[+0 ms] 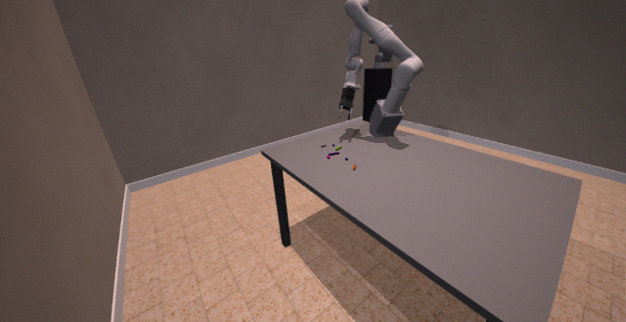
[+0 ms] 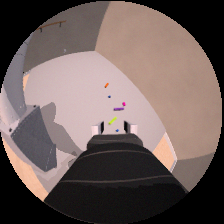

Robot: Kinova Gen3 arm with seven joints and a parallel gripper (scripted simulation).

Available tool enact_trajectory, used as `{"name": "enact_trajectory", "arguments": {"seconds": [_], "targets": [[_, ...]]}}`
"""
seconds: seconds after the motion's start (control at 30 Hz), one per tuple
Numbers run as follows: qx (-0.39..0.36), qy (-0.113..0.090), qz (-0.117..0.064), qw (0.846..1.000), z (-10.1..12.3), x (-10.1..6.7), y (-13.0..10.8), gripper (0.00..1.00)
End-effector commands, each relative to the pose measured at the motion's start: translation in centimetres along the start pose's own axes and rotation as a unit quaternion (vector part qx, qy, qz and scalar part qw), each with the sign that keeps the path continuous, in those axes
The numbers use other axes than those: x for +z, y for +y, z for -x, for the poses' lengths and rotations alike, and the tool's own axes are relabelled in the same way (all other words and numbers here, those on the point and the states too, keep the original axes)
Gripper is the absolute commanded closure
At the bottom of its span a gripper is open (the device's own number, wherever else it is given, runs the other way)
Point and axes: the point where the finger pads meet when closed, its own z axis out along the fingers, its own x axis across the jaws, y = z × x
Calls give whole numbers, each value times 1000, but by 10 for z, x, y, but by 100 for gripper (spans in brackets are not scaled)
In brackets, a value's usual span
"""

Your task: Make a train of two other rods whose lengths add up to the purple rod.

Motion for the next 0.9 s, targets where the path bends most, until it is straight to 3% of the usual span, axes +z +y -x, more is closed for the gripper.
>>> {"name": "enact_trajectory", "arguments": {"seconds": [0.0, 0.17, 0.37, 0.43, 0.67, 0.87], "targets": [[7, -47, 25, 999, -1, 21, 3, 0], [56, -91, 92, 990, -5, 48, 23, 0], [99, -119, 163, 974, -10, 73, 40, 0], [99, -119, 163, 974, -10, 73, 40, 0], [127, -128, 217, 960, -15, 89, 50, 0], [135, -129, 235, 954, -17, 95, 53, 0]]}}
